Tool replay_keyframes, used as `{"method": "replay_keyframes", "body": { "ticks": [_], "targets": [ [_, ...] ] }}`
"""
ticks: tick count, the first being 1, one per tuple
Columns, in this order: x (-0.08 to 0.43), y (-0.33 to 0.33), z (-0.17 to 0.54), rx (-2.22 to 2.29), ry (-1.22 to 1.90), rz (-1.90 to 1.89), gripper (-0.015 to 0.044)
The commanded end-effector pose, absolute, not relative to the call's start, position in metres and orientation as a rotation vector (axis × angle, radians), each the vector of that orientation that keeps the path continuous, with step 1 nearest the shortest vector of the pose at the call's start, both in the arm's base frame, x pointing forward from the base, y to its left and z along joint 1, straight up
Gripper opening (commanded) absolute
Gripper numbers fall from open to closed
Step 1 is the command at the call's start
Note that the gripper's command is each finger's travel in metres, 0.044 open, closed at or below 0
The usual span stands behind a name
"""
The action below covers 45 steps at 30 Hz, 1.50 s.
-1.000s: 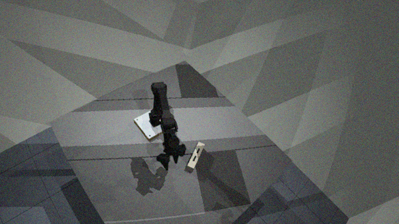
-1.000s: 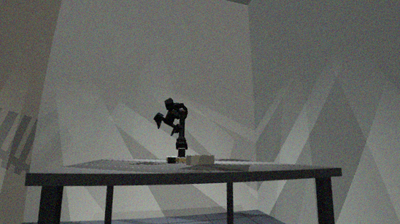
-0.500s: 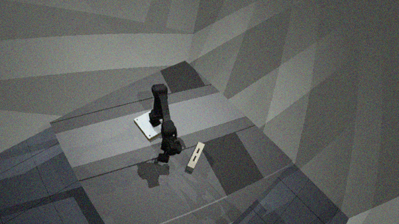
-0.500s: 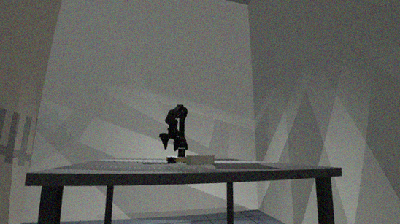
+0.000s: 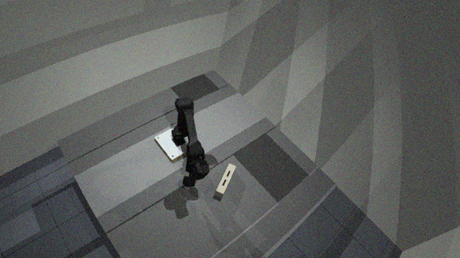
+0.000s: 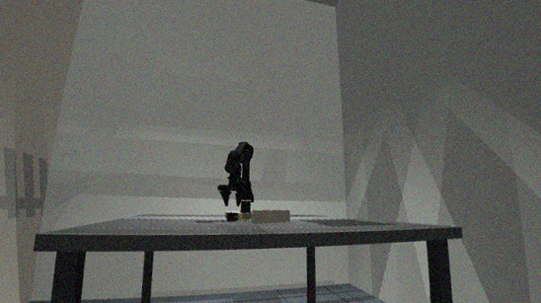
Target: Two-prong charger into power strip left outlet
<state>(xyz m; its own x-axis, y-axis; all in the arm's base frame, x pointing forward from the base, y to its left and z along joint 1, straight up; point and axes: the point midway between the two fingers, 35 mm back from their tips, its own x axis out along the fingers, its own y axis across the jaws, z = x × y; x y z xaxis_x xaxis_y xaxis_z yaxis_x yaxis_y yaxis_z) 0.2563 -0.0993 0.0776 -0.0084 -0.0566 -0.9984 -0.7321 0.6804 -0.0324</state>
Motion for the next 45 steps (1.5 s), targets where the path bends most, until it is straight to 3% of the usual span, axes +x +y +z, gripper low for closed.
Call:
{"method": "replay_keyframes", "body": {
  "ticks": [1,43,45],
  "targets": [
    [0.255,-0.099,0.068,-0.686,1.514,0.615,0.044],
    [0.258,-0.099,0.015,-0.686,1.514,0.616,0.044],
    [0.259,-0.099,0.019,-0.688,1.505,0.612,0.0387]
  ]
}}
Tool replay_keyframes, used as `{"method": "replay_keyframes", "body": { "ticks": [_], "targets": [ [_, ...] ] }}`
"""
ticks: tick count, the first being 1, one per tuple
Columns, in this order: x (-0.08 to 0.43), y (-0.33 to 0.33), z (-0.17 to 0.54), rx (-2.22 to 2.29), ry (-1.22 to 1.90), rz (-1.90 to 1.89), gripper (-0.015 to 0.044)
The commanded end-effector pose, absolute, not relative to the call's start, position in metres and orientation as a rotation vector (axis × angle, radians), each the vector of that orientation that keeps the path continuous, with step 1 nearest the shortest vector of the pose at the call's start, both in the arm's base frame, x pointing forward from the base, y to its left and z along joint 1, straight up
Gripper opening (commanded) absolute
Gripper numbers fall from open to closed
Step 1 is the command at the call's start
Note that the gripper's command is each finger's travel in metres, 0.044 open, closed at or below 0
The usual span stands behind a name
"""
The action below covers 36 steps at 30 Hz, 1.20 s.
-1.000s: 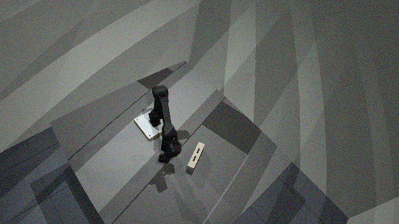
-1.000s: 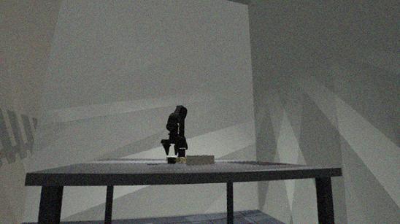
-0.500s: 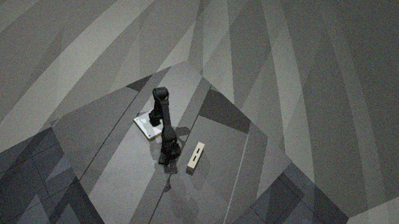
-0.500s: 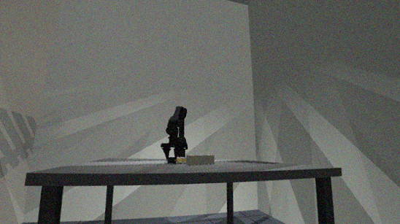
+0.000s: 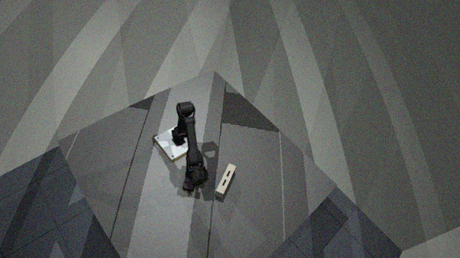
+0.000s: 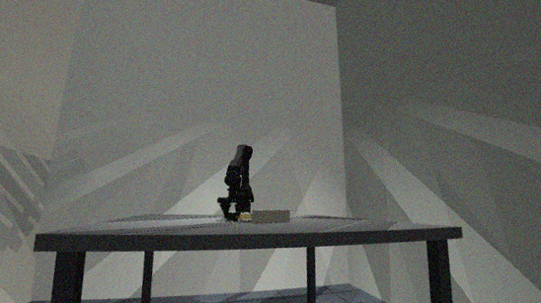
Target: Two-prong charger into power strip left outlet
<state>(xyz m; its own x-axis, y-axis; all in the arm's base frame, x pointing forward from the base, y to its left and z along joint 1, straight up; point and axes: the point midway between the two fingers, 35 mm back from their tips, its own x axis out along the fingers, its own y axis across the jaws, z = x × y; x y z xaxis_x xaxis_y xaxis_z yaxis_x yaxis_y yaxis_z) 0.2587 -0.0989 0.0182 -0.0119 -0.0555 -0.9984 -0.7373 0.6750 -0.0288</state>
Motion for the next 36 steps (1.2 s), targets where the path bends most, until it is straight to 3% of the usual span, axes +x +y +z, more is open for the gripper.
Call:
{"method": "replay_keyframes", "body": {
  "ticks": [1,10,16,19,36],
  "targets": [
    [0.259,-0.099,0.019,-0.688,1.505,0.612,0.0361],
    [0.259,-0.099,0.019,-0.688,1.505,0.612,0.0125],
    [0.259,-0.099,0.019,-0.688,1.505,0.612,0.0085],
    [0.259,-0.099,0.023,-0.688,1.505,0.613,0.0006],
    [0.255,-0.097,0.072,-0.682,1.515,0.612,0.0]
  ]
}}
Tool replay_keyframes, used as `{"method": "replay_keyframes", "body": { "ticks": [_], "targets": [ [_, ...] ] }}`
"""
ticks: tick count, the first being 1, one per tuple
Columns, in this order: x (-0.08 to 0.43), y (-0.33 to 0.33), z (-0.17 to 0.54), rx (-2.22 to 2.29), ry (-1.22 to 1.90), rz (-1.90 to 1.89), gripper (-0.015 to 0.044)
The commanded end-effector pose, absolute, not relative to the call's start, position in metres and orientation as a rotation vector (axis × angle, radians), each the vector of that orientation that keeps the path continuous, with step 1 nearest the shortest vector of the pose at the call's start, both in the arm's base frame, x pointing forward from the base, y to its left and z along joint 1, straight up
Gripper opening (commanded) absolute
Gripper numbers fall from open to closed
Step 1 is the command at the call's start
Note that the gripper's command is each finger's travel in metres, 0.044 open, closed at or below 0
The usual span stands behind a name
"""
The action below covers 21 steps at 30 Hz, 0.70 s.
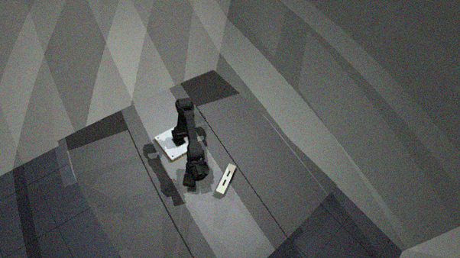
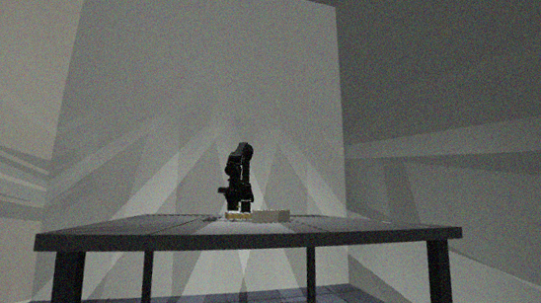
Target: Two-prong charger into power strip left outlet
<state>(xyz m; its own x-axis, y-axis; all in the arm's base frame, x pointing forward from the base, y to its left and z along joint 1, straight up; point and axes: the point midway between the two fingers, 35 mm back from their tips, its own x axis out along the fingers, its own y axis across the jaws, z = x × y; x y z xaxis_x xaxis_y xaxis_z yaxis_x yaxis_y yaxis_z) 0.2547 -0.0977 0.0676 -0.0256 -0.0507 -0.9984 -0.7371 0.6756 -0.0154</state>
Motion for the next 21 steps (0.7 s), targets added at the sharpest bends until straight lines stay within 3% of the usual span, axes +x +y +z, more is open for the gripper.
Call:
{"method": "replay_keyframes", "body": {
  "ticks": [1,21],
  "targets": [
    [0.256,-0.095,0.072,-0.68,1.515,0.61,0.0],
    [0.263,-0.054,0.058,-0.604,1.527,0.546,0.0]
  ]
}}
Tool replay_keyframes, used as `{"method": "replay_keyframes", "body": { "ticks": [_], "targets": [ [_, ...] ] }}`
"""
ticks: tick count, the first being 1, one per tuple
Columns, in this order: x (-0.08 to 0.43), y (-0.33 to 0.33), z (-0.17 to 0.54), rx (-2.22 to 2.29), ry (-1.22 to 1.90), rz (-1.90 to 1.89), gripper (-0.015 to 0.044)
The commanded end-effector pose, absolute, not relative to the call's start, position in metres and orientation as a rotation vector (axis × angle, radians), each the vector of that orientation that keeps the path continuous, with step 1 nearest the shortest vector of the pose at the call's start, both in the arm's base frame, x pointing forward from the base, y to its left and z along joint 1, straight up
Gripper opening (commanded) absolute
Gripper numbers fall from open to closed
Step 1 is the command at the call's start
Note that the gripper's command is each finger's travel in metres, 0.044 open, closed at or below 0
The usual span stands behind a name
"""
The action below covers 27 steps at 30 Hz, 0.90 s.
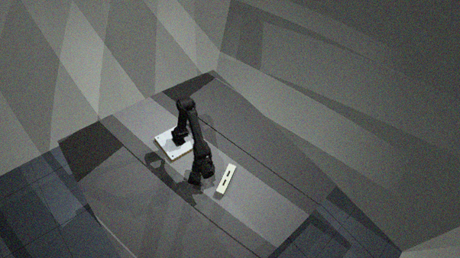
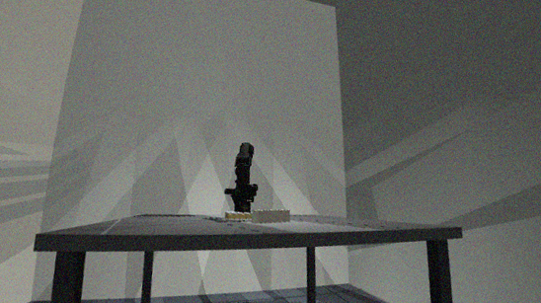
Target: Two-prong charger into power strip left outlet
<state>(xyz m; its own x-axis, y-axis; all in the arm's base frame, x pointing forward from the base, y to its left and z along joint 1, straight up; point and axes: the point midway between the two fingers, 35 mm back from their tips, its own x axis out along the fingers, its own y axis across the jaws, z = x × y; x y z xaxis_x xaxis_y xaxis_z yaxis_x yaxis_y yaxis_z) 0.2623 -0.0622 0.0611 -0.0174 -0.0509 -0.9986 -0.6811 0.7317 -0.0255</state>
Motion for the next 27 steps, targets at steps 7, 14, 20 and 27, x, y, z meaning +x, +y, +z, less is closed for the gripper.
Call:
{"method": "replay_keyframes", "body": {
  "ticks": [7,14,20,27],
  "targets": [
    [0.263,-0.039,0.053,-0.577,1.532,0.524,0.0],
    [0.263,-0.025,0.049,-0.55,1.537,0.501,0.0],
    [0.263,-0.012,0.045,-0.526,1.542,0.482,0.0],
    [0.261,0.002,0.04,-0.499,1.548,0.46,0.0]
  ]
}}
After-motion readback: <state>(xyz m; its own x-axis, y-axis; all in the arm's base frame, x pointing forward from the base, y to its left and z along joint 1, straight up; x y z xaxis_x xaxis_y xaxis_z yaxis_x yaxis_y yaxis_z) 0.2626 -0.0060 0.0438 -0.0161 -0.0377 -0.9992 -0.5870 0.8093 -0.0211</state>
